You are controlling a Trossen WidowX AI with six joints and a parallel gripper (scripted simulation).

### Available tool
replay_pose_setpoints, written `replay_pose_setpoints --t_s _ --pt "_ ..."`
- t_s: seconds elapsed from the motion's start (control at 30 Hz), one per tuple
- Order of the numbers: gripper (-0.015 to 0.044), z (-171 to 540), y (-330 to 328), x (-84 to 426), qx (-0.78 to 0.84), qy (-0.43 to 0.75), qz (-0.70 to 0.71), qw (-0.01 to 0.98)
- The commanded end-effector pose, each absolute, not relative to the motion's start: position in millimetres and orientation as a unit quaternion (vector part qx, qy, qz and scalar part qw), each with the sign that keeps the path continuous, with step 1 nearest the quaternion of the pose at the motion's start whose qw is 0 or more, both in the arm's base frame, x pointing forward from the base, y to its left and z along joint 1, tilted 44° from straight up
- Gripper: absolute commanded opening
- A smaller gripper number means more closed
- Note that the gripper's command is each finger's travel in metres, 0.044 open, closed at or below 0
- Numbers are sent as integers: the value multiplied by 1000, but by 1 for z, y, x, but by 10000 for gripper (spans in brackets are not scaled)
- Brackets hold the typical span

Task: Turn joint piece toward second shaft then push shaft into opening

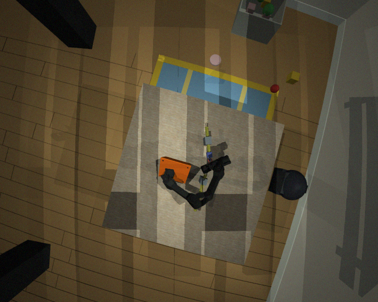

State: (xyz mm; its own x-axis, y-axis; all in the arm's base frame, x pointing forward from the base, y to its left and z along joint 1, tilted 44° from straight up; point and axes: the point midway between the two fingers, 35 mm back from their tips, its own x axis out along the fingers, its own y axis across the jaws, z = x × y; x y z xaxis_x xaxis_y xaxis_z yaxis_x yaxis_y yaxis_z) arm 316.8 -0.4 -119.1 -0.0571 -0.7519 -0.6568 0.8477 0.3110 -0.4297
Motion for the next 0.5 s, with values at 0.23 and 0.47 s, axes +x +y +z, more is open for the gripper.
replay_pose_setpoints --t_s 0.23,0.47 --pt "0 -117 -4 308 125 385 -630 663" --pt "0 -116 -5 302 169 353 -655 647"
